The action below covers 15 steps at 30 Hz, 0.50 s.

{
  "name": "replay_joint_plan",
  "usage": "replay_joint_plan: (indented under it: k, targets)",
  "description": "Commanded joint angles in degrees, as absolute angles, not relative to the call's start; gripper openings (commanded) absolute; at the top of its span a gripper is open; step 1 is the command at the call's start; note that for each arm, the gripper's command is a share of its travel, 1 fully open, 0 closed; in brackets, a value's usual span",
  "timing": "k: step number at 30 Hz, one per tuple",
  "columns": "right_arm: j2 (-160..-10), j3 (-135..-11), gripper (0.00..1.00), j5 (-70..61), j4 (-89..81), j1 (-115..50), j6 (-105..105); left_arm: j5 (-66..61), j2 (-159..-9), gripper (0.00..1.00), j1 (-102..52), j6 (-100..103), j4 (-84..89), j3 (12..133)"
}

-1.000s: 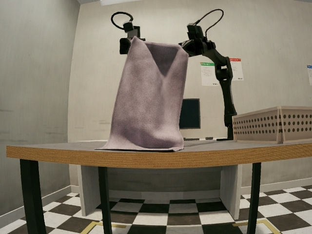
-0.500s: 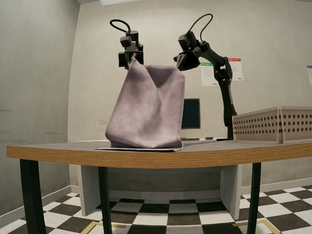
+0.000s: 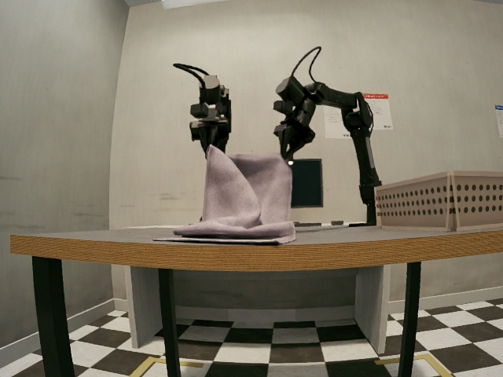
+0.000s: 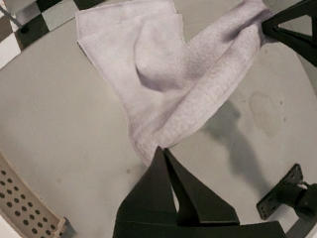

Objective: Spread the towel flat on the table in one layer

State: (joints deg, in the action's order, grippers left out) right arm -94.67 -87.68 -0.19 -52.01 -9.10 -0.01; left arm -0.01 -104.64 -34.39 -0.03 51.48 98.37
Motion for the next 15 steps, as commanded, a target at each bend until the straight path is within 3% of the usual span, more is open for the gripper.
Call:
replay_joint_plan:
  k: [1, 2, 15]
  targets:
    - [-91.8, -85.7, 0.00, 0.2, -47.8, -8.7, 0.5, 0.3, -101.7, 0.00, -34.5, 0.5, 49.0, 97.0]
    - [-88.9, -79.5, 0.00, 0.2, -45.3, -8.2, 0.4, 0.3, -100.0, 0.00, -36.5, 0.4, 46.0, 91.6]
    - [-76.2, -54.4, 0.00, 0.4, -32.6, -6.6, 0.5, 0.3, -94.8, 0.00, -43.4, 0.4, 31.2, 71.9]
